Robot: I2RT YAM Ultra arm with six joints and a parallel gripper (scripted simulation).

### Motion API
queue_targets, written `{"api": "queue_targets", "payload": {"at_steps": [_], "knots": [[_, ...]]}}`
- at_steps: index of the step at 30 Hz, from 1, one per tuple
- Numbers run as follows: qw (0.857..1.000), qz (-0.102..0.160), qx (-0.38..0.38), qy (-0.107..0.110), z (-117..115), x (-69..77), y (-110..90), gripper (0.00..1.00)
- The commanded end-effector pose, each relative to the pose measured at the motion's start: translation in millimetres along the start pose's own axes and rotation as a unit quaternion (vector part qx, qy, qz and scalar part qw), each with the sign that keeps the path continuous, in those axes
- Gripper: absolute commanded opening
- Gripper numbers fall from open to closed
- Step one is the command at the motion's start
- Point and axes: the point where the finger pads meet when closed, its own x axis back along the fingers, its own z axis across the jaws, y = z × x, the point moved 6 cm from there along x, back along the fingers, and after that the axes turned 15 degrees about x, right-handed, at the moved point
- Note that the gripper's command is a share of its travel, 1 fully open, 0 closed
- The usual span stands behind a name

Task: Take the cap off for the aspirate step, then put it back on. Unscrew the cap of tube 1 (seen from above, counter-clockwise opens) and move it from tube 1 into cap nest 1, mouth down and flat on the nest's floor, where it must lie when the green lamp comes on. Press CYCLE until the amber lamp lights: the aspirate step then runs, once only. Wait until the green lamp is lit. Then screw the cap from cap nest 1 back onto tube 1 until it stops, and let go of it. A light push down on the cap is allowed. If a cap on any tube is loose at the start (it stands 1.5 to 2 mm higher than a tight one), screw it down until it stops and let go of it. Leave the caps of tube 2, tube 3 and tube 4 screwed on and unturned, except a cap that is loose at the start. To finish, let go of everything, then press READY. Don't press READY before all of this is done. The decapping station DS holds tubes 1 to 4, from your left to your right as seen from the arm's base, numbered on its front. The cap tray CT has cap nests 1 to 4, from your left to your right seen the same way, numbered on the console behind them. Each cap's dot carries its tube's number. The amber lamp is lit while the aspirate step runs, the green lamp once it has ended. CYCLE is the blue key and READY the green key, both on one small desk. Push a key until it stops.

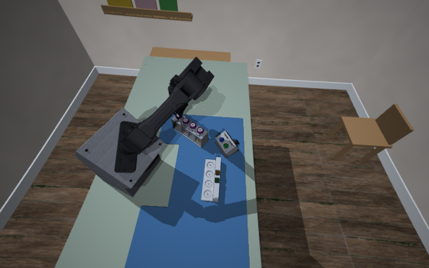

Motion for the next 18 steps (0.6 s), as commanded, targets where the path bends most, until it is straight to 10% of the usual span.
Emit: {"api": "queue_targets", "payload": {"at_steps": [1, 18], "knots": [[1.000, -0.008, 0.002, -0.002, 2.2, 5.2, 3.9, 0.00], [1.000, -0.008, 0.002, -0.001, 2.3, 40.9, 3.5, 0.00]]}}
